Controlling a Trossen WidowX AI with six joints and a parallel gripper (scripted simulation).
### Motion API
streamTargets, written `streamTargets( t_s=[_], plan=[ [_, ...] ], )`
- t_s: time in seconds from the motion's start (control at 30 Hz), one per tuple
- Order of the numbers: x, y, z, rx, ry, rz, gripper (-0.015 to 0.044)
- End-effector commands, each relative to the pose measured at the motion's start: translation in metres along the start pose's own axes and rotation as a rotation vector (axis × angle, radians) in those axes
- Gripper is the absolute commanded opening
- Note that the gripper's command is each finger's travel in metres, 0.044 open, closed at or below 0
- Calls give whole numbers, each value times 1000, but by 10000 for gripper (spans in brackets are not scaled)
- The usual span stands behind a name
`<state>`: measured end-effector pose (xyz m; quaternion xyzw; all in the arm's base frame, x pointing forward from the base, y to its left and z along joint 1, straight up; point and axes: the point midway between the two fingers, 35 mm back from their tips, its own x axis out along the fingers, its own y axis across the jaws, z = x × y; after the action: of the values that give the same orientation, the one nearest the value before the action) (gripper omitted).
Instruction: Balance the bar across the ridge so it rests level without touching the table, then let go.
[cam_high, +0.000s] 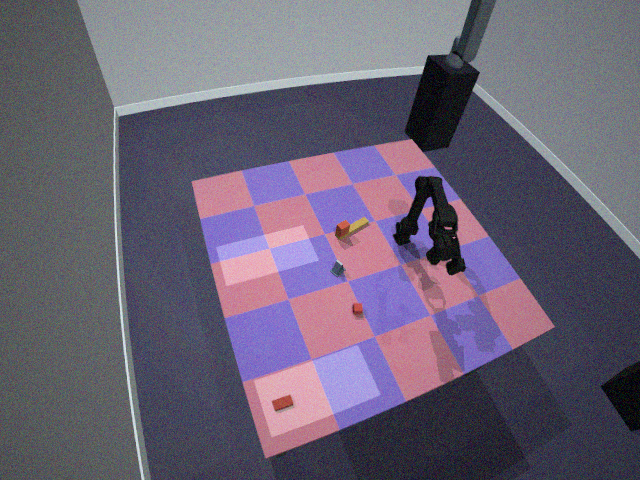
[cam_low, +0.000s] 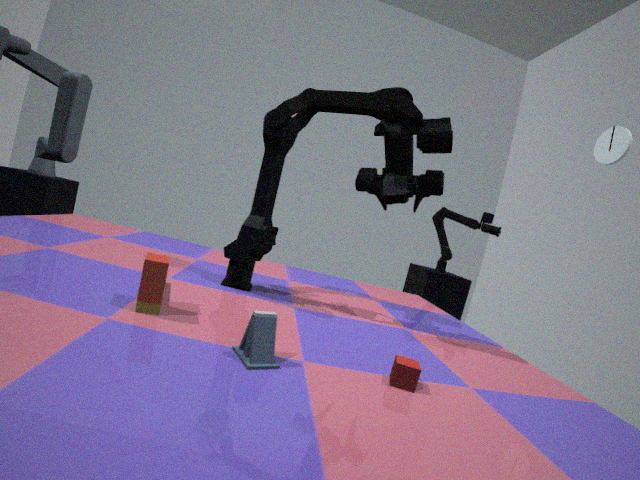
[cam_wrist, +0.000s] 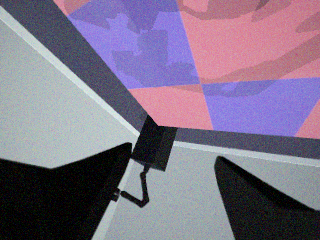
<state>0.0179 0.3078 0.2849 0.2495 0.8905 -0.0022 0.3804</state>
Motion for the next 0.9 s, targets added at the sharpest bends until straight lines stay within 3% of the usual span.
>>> streamTargets(
  t_s=[0.0, 0.87],
  plan=[
    [-9, 3, 15, 49, -38, 38, 315],
    [-79, 1, 123, 460, -254, 273, 315]
  ],
)
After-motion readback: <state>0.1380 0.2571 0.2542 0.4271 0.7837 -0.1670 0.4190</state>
